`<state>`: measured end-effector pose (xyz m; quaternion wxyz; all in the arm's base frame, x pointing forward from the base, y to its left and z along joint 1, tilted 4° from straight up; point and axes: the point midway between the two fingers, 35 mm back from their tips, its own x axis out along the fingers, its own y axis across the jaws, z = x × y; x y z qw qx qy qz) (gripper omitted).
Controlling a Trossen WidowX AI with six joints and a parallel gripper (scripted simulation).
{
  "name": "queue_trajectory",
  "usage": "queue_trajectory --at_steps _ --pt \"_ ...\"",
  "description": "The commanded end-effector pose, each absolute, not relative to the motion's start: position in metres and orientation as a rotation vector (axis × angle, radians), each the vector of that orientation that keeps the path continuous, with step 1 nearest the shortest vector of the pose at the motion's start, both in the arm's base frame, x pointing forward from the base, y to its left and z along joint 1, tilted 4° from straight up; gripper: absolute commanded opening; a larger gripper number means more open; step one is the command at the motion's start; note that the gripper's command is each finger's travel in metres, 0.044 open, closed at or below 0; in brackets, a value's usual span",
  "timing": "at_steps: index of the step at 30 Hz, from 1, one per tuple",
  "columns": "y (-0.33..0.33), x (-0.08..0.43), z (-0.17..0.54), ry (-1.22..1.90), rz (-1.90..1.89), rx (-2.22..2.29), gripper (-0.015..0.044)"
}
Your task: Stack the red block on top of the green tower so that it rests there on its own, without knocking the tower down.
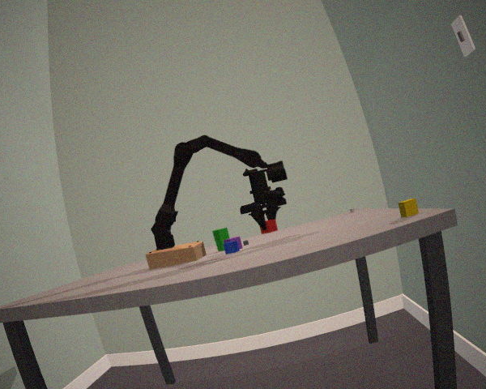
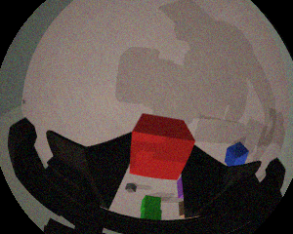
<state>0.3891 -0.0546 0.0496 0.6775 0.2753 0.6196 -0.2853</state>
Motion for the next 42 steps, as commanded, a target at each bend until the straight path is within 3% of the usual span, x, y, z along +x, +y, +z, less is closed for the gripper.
queue_trajectory --at_steps 1,13,23,42 --pt "-0.054 0.388 0.073 1.381 -0.634 0.621 0.0" --pt "-0.051 0.384 0.129 1.381 -0.633 0.621 0.0" --pt "-0.05 0.384 0.133 1.381 -0.633 0.621 0.0" --pt "0.045 0.315 0.133 1.393 -0.629 0.627 0.0"
